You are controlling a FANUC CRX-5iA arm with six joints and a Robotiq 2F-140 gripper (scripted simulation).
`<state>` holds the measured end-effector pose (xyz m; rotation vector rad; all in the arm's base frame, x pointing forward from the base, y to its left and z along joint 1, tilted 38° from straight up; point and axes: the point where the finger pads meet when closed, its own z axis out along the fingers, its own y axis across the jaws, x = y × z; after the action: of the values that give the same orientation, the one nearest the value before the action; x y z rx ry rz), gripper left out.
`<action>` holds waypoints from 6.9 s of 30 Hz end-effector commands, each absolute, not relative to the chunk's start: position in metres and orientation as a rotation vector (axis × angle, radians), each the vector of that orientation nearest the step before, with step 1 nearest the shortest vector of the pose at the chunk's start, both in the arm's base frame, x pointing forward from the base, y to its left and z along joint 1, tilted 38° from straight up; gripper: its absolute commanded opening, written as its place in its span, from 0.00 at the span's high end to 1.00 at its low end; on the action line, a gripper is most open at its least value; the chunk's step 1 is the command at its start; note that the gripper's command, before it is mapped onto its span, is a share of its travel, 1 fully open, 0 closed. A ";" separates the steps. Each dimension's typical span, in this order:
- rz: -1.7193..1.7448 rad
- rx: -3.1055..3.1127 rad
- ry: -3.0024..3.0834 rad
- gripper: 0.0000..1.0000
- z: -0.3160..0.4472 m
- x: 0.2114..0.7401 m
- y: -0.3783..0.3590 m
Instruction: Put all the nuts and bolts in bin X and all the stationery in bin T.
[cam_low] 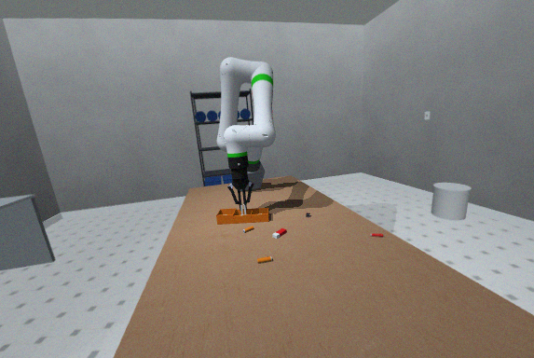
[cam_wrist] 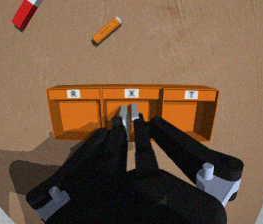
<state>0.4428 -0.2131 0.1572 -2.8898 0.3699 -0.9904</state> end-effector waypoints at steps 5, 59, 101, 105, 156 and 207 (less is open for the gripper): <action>-0.991 -2.890 0.370 0.85 0.157 0.443 -0.213; -0.991 -2.890 0.370 0.85 0.197 0.412 -0.212; -0.991 -2.890 0.370 0.85 0.203 0.454 -0.137; -0.991 -2.890 0.370 0.85 0.194 0.461 -0.138; -0.991 -2.890 0.370 0.85 0.179 0.473 -0.138; -0.991 -2.890 0.370 0.85 0.298 0.380 -0.135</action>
<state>0.3970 -0.1365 0.2778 -2.8895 0.3703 -0.9926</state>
